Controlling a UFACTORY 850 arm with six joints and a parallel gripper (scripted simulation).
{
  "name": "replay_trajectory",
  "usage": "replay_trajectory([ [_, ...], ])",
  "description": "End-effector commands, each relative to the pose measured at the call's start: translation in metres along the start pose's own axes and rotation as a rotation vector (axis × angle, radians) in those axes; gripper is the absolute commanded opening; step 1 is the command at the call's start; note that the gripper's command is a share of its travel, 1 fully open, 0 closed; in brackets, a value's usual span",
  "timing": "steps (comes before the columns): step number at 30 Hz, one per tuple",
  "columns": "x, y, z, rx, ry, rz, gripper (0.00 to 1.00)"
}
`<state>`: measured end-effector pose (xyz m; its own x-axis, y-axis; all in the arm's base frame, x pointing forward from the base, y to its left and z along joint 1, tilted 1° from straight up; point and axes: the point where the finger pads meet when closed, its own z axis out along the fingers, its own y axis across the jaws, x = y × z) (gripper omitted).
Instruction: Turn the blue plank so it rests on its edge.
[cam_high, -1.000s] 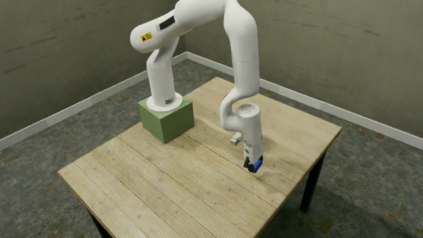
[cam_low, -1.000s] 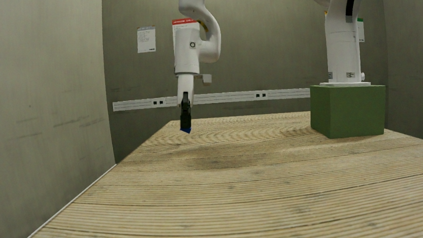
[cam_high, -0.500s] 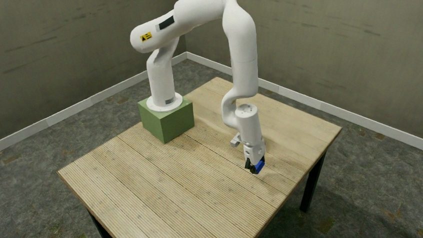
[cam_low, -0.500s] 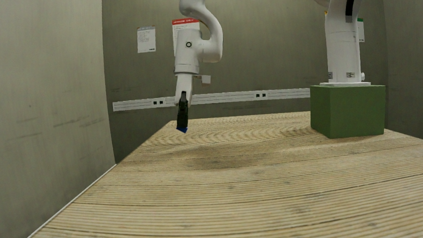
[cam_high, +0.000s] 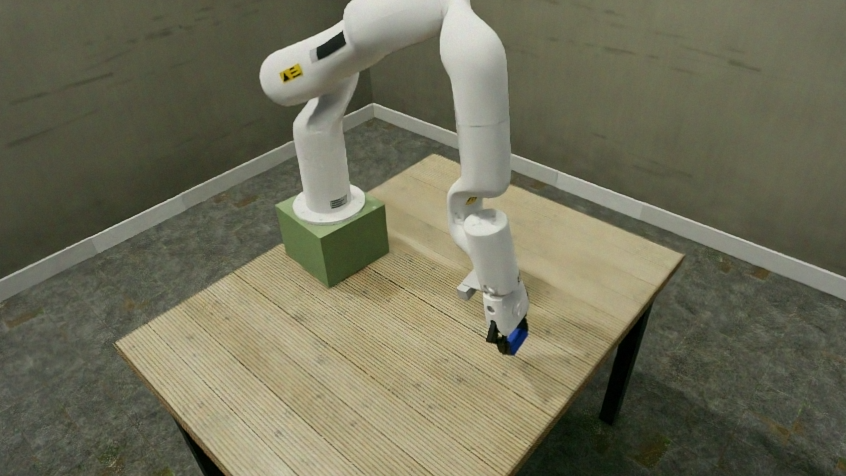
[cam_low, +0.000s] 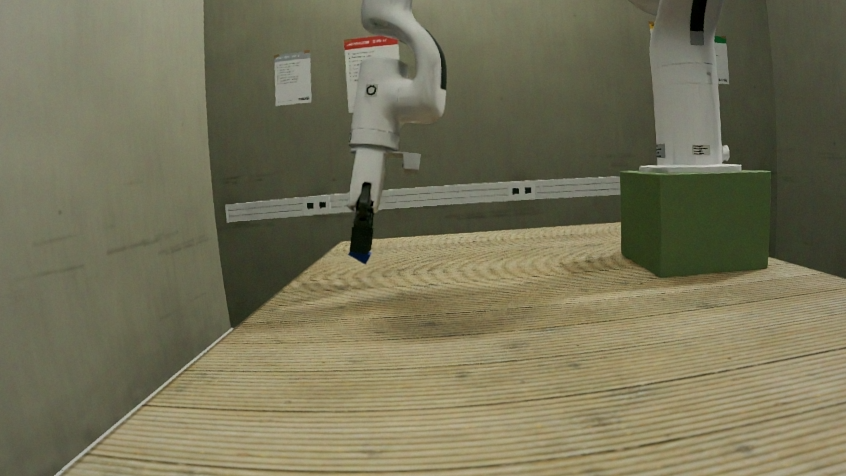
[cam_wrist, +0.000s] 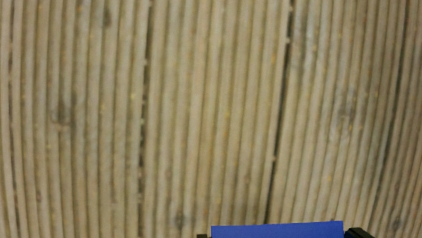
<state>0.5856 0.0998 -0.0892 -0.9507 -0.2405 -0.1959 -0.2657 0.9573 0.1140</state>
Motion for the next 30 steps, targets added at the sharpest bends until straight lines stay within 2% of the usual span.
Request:
replay_trajectory([
  [1,-0.0015,-0.0055,-0.0012,0.07,-0.201,-0.012,0.72],
  [12,-0.0015,-0.0138,-0.0026,0.105,-0.214,-0.015,0.72],
  [30,0.0011,-0.0139,-0.0021,0.105,-0.222,-0.016,0.72],
])
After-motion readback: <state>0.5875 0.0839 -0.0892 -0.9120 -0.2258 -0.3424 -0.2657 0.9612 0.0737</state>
